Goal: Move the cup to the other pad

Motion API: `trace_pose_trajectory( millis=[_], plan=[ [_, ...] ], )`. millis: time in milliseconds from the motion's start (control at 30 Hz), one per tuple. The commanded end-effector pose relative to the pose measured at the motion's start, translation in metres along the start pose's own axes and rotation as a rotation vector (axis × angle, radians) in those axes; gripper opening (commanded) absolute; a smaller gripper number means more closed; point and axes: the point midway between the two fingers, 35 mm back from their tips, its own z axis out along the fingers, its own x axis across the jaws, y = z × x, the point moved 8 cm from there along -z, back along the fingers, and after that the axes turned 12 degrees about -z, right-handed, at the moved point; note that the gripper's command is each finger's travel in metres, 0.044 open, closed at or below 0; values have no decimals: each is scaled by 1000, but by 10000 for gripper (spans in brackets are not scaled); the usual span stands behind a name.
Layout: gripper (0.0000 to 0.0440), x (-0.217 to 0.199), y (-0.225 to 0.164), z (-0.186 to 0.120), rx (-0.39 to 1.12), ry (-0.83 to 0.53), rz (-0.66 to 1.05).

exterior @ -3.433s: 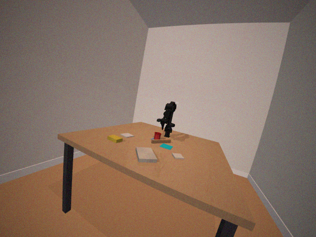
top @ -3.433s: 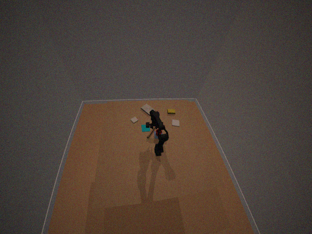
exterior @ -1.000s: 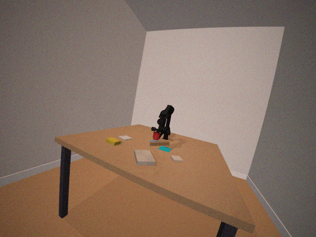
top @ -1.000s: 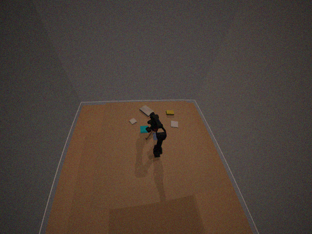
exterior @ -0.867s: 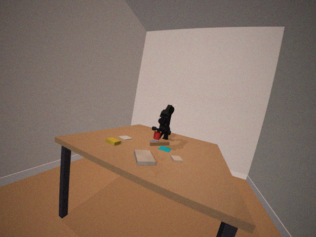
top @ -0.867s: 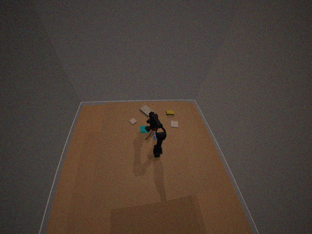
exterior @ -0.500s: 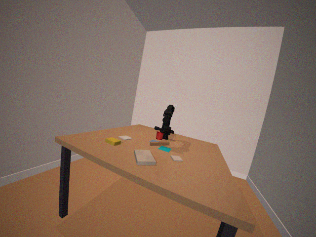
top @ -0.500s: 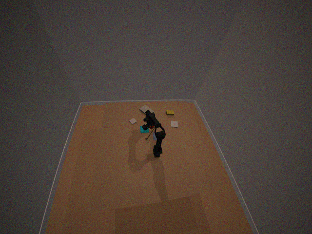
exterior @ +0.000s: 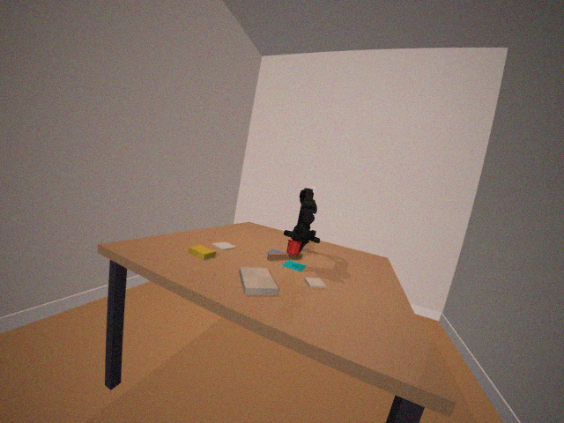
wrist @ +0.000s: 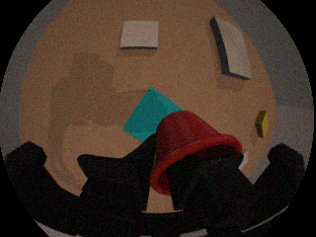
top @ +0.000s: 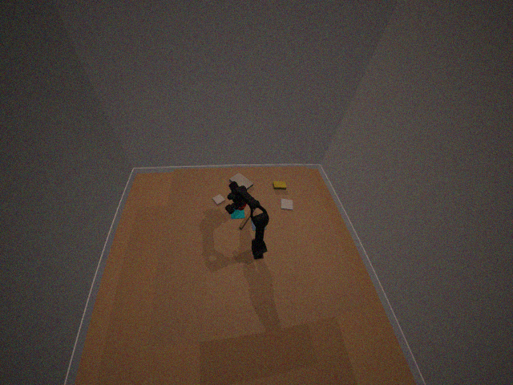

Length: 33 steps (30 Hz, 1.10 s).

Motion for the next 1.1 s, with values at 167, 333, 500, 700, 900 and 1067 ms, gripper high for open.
trace_pose_trajectory(
  millis=[167, 333, 500, 700, 900, 1067],
  plan=[
    [8, 16, 14, 26, -8, -12, 3],
    [19, 20, 13, 42, -2, -18, 8],
    [40, 23, 9, 56, 8, -20, 14],
    [93, 22, 8, 57, -17, -20, 28],
    [118, 19, 12, 47, -72, -17, 42],
    [86, 18, 10, 38, -102, -18, 38]
  ],
)
